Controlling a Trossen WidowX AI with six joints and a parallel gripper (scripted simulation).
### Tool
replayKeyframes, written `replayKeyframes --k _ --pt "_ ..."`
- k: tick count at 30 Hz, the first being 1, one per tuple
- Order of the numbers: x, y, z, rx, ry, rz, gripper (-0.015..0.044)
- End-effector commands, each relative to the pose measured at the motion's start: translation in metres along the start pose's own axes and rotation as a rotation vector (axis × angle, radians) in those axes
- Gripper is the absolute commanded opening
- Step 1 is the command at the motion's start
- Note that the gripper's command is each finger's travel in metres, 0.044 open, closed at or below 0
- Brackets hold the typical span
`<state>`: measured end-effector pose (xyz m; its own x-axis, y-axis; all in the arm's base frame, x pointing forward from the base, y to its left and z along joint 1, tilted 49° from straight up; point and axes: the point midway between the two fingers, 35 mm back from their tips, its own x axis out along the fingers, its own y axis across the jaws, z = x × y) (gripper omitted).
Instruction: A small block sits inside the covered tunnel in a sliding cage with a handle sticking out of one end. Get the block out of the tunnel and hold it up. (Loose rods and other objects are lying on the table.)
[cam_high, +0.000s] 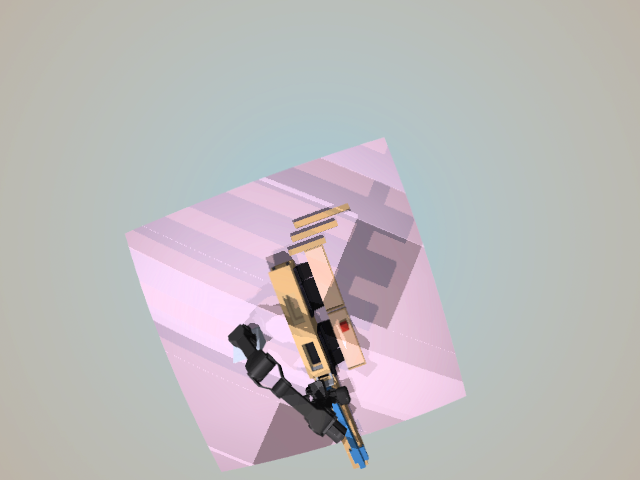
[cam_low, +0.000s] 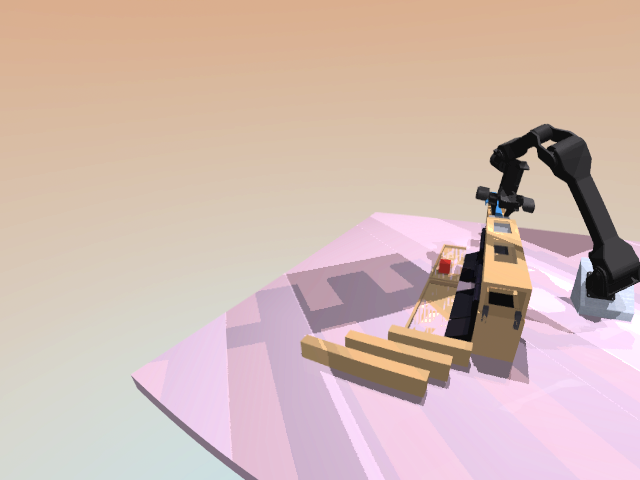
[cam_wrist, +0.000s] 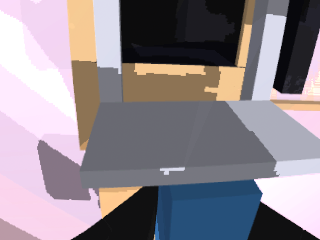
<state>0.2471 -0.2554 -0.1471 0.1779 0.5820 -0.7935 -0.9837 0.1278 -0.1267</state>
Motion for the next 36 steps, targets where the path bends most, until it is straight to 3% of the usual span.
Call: replayKeyframes --k 1,3,12,20,28,36 --pt "0.006 0.0 -0.011 0.003 -0.001 -0.004 0.0" --pt "0.009 0.001 -0.017 0.004 -0.002 -0.005 0.0" --pt "-0.002 -0.001 -0.007 0.0 0.001 -0.001 0.0236" --pt "-0.034 -0.006 -0.015 0.005 -0.002 -0.005 0.044" --pt "-0.032 -0.006 -0.002 0.006 -0.003 -0.005 0.044" --pt "-0.028 -0.005 -0.007 0.007 -0.006 -0.007 0.023"
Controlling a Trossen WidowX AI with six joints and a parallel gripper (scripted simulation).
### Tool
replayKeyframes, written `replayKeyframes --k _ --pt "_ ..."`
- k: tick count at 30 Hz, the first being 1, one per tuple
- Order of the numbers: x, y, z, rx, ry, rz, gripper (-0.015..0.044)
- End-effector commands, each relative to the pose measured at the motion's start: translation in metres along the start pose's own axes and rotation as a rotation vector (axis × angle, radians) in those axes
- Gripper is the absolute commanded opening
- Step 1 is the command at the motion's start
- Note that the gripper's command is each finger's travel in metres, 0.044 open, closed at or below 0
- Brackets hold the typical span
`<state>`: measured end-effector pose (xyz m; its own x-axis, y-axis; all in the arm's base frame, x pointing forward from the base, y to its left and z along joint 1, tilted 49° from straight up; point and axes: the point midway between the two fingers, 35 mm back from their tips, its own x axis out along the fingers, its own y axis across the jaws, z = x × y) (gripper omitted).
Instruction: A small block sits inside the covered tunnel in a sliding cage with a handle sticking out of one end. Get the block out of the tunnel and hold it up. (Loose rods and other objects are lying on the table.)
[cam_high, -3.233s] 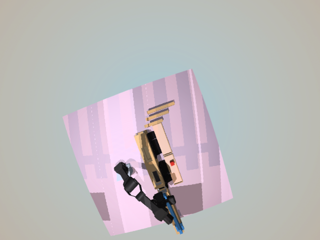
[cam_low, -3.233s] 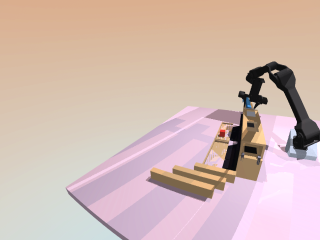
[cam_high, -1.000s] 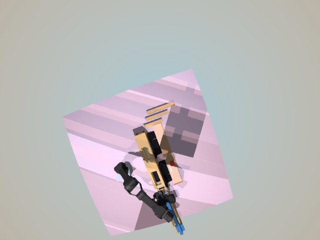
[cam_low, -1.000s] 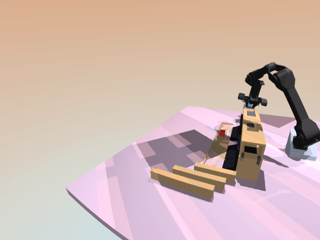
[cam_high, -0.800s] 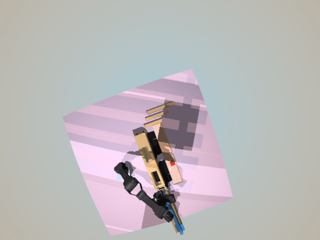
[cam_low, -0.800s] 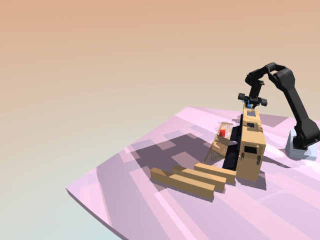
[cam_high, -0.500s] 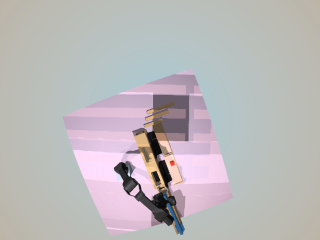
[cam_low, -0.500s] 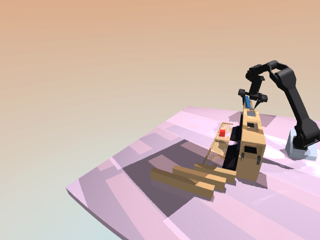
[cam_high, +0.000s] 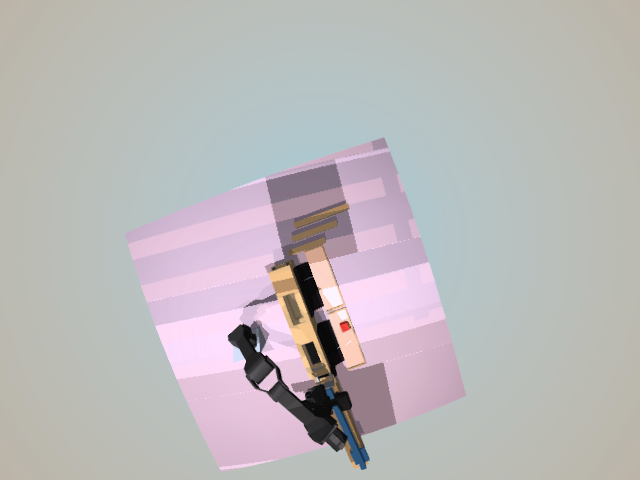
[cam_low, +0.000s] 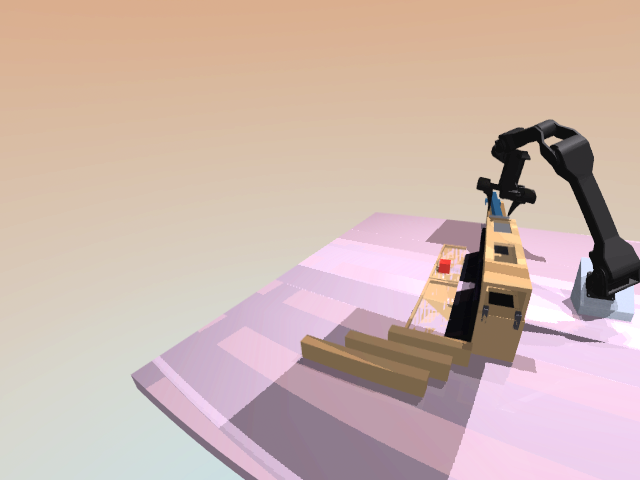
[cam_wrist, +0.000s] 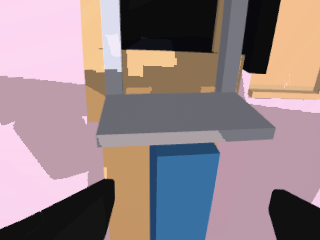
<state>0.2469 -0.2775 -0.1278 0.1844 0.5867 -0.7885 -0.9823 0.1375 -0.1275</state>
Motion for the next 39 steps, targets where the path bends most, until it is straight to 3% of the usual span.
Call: replayKeyframes --k 1,8,12,25,39 --pt "0.0 0.0 0.0 0.0 0.001 0.0 0.0204" --pt "0.0 0.0 0.0 0.0 0.001 0.0 0.0028" --pt "0.0 0.0 0.0 0.0 0.001 0.0 0.0001" --pt "0.002 0.0 -0.003 0.0 0.001 0.0 0.0" --pt "-0.023 0.001 -0.005 0.005 0.001 0.009 0.0368"
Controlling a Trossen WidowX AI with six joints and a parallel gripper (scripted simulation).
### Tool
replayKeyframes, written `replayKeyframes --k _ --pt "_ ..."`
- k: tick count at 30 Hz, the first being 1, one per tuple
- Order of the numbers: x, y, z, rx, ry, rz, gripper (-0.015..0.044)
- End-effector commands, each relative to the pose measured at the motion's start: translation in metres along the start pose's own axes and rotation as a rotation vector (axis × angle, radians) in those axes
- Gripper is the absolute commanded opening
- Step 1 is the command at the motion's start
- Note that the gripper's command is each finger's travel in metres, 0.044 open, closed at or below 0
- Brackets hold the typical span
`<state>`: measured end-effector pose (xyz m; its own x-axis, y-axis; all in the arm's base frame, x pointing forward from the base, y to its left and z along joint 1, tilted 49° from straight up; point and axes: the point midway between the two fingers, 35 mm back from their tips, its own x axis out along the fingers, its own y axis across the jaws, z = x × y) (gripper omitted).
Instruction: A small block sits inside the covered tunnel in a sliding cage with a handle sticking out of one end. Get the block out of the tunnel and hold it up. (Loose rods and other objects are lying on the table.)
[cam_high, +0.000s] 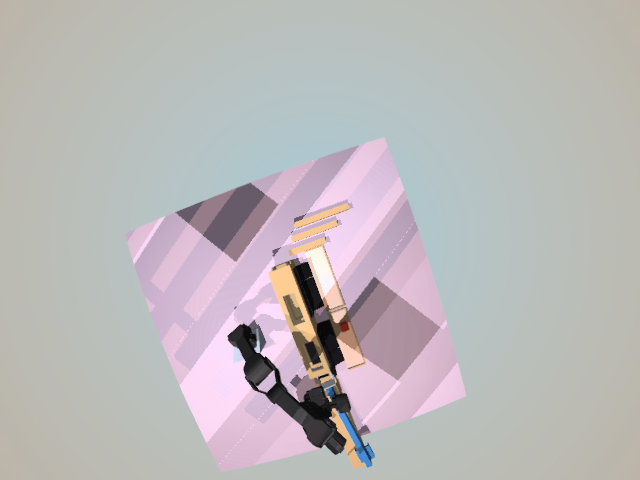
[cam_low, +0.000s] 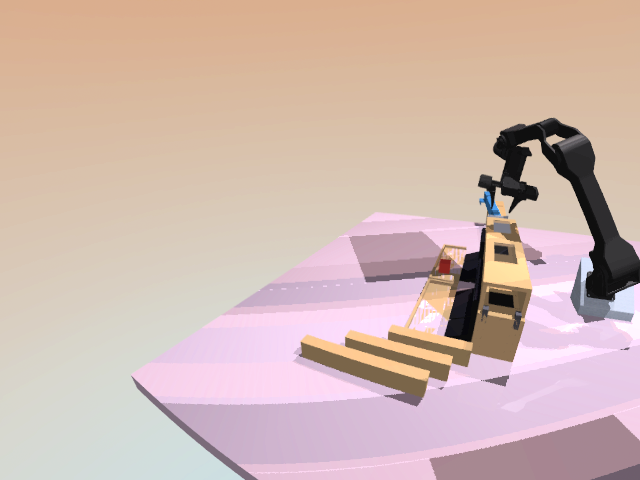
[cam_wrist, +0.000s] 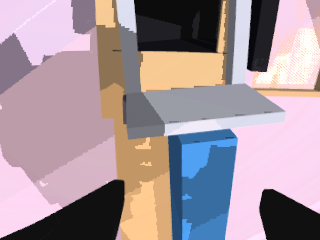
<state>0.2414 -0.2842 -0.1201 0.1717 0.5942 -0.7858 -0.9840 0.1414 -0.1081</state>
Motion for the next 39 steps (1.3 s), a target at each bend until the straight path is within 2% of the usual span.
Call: replayKeyframes --k 1,3,4,9,13,30,39 --pt "-0.017 -0.003 -0.005 -0.011 0.009 -0.006 0.0394" --pt "-0.025 -0.005 -0.006 -0.015 0.011 -0.01 0.044" --pt "-0.028 -0.005 -0.007 -0.015 0.012 -0.011 0.044" --pt "0.006 -0.004 0.005 -0.016 0.011 -0.012 0.044" --pt "0.007 -0.004 0.005 -0.016 0.011 -0.012 0.044" --pt "0.005 -0.003 0.002 -0.016 0.006 -0.001 0.0" --pt "0.005 -0.003 0.002 -0.016 0.006 -0.001 0.0"
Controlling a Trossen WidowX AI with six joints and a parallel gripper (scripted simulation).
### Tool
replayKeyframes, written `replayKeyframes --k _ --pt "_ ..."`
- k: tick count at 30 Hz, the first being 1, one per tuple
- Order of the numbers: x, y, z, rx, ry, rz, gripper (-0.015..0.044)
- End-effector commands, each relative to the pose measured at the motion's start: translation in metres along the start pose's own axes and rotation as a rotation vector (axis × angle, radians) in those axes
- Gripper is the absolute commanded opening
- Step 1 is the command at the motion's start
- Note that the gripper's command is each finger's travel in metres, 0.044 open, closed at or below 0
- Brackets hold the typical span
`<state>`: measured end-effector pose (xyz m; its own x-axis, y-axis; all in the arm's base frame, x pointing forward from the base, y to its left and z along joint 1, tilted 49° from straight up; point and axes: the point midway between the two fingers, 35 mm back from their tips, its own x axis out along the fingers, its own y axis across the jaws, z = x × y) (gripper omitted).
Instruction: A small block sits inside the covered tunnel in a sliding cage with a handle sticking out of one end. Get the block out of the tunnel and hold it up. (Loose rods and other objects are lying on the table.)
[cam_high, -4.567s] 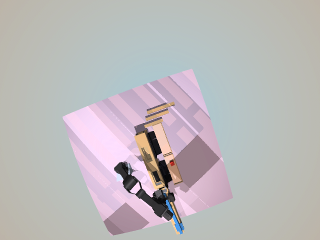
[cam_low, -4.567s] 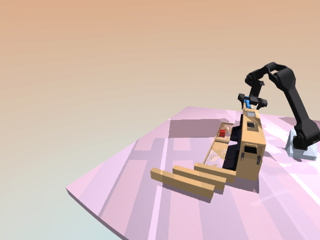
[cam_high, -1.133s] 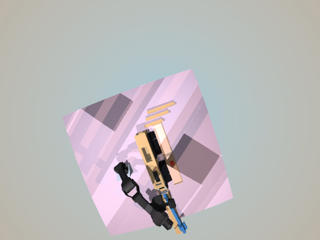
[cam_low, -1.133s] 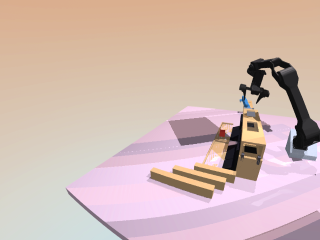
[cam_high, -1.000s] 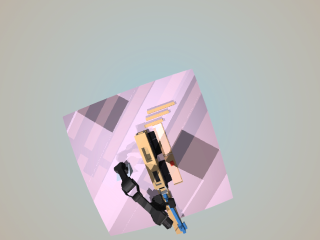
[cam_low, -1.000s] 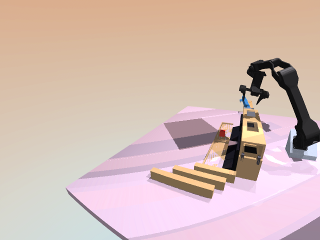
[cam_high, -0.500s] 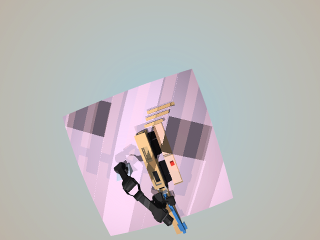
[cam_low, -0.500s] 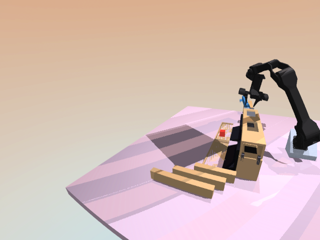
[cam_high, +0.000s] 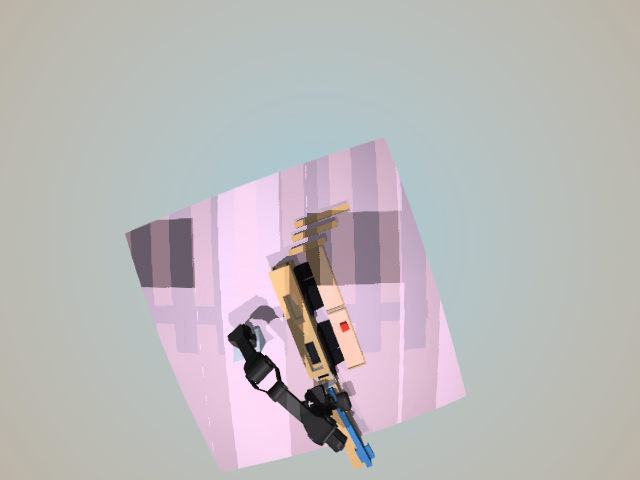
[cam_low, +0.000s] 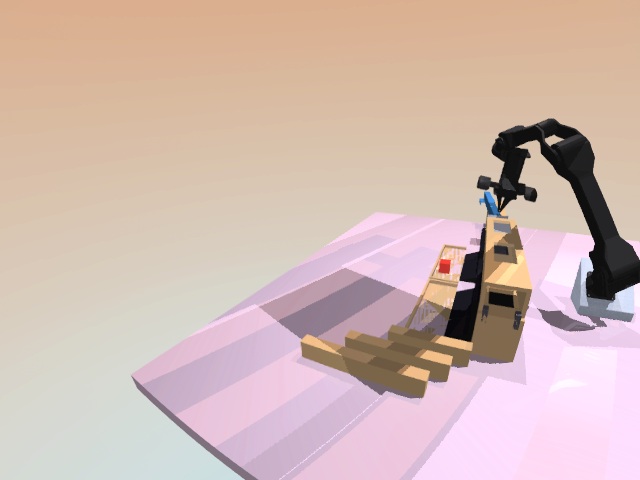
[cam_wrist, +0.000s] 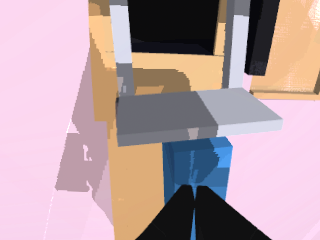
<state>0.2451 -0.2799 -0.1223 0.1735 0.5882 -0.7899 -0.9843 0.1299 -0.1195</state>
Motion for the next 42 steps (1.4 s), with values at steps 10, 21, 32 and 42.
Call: replayKeyframes --k 10,21,32,42 --pt "0.0 0.0 0.0 0.0 0.001 0.0 0.0105" --pt "-0.027 -0.005 -0.006 0.0 0.004 -0.006 0.0394" --pt "0.002 -0.002 0.003 0.0 0.004 -0.009 0.044" --pt "0.001 -0.001 0.002 -0.003 -0.002 0.003 0.023"
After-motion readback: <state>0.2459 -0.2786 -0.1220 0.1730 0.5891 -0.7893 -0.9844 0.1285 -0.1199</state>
